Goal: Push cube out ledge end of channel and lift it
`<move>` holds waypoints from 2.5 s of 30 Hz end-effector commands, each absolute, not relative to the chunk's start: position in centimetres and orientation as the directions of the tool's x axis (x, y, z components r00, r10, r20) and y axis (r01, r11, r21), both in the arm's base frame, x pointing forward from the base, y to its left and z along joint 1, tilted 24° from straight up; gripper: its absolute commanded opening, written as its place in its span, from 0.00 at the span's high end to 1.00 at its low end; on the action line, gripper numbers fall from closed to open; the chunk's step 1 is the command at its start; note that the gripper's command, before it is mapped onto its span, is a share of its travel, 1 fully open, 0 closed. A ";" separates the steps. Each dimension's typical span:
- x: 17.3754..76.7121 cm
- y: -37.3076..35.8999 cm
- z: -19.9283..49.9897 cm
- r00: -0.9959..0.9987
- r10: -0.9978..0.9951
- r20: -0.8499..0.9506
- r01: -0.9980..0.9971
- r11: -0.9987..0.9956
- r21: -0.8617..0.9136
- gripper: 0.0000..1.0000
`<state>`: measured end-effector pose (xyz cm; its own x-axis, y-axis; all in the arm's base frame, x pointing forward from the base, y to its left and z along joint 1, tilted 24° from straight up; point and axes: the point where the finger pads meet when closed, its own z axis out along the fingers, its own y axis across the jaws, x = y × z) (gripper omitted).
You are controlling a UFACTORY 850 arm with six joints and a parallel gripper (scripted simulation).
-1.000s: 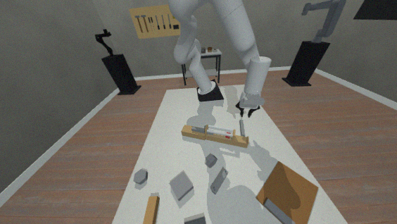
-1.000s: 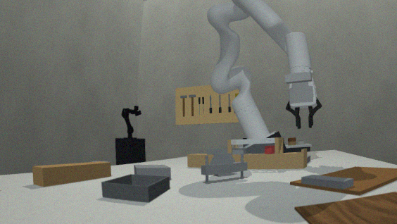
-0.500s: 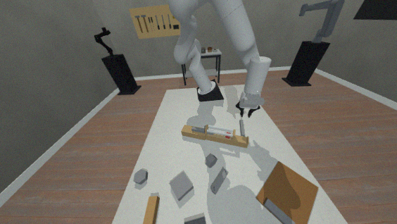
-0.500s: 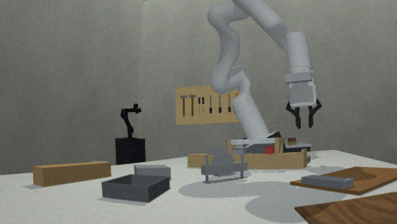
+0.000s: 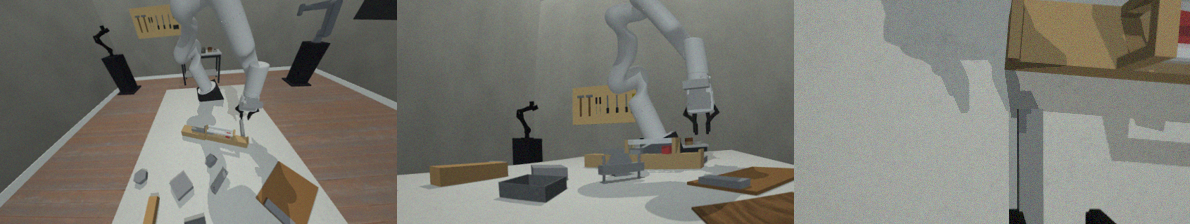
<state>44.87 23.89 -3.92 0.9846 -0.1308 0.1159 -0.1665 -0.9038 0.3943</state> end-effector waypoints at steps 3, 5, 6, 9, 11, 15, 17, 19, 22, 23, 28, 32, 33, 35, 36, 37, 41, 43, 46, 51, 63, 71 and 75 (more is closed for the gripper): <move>45.2 22.2 -7.9 0.984 -0.130 0.118 -0.167 -0.904 0.394 0.61; 45.3 21.7 -9.0 0.984 -0.130 0.118 -0.167 -0.904 0.394 0.61; 45.3 21.6 -9.4 0.984 -0.130 0.118 -0.167 -0.904 0.394 0.61; 45.4 21.3 -10.0 0.984 -0.130 0.118 -0.167 -0.904 0.394 0.61; 45.4 21.2 -10.1 0.984 -0.130 0.118 -0.167 -0.904 0.394 0.61; 45.4 21.2 -10.3 0.984 -0.130 0.118 -0.167 -0.904 0.394 0.61; 45.4 21.1 -10.4 0.984 -0.130 0.118 -0.167 -0.904 0.394 0.61; 45.4 21.0 -10.6 0.984 -0.130 0.118 -0.167 -0.904 0.394 0.61; 45.4 20.8 -11.1 0.984 -0.130 0.118 -0.167 -0.904 0.394 0.61; 45.4 20.7 -11.3 0.984 -0.130 0.118 -0.167 -0.904 0.394 0.61; 45.5 20.4 -12.0 0.984 -0.130 0.118 -0.167 -0.904 0.394 0.61; 45.5 20.2 -12.5 0.984 -0.130 0.118 -0.167 -0.904 0.394 0.61; 45.5 20.2 -12.5 0.984 -0.130 0.118 -0.167 -0.904 0.394 0.61; 45.5 20.1 -12.6 0.984 -0.130 0.118 -0.167 -0.904 0.394 0.61; 45.5 20.1 -12.6 0.984 -0.130 0.118 -0.167 -0.904 0.394 0.61; 45.5 20.1 -12.6 0.984 -0.130 0.118 -0.167 -0.904 0.394 0.61; 45.5 20.1 -12.6 0.984 -0.130 0.118 -0.167 -0.904 0.394 0.61; 45.5 20.1 -12.6 0.984 -0.130 0.118 -0.167 -0.904 0.394 0.61; 45.5 20.1 -12.6 0.984 -0.130 0.118 -0.167 -0.904 0.394 0.61; 45.5 20.1 -12.6 0.984 -0.130 0.118 -0.167 -0.904 0.394 1.00; 45.5 20.1 -12.6 0.984 -0.130 0.118 -0.167 -0.904 0.394 1.00; 45.5 20.1 -12.6 0.984 -0.130 0.118 -0.167 -0.904 0.394 1.00; 45.5 20.1 -12.6 0.984 -0.130 0.118 -0.167 -0.904 0.394 1.00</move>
<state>45.45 20.09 -12.60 0.9845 -0.1305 0.1169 -0.1666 -0.9036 0.3946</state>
